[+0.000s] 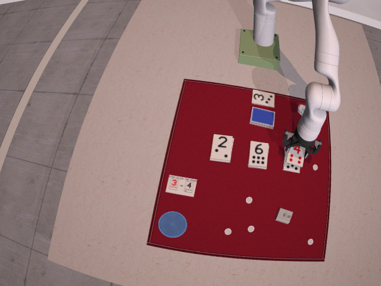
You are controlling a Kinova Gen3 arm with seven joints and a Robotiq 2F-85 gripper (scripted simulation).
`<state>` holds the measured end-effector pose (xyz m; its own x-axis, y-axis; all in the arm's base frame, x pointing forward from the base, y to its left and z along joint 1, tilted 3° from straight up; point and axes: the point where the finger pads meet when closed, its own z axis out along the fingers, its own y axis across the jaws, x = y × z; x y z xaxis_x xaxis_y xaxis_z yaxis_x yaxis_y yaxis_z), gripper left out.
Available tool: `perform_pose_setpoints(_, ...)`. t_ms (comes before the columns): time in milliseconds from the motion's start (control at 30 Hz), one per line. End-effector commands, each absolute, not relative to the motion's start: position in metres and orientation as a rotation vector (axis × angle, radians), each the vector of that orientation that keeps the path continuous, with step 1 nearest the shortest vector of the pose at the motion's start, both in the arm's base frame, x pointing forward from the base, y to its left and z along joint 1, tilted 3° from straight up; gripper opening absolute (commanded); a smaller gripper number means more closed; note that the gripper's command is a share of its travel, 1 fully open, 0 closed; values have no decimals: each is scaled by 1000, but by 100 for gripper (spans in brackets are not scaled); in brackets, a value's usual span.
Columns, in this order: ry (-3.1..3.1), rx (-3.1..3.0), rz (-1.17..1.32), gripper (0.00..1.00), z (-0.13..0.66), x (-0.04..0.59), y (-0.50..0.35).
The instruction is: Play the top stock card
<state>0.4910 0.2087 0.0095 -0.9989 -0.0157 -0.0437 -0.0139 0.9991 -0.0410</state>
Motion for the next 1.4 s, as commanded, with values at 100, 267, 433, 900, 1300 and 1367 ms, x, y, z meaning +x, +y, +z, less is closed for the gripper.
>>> perform_pose_setpoints(100, 3101, -92, -66, 72, 10, 496, 208)
perform_pose_setpoints(267, 3101, -110, -66, 72, 10, 497, 208)
perform_pose_setpoints(433, 3101, -124, -67, 72, 10, 497, 208)
perform_pose_setpoints(900, 3101, -127, -67, 72, 10, 498, 208)
perform_pose_setpoints(1300, 3101, -127, -67, 72, 10, 498, 208)
perform_pose_setpoints(1367, 3101, -127, -67, 72, 10, 498, 208)
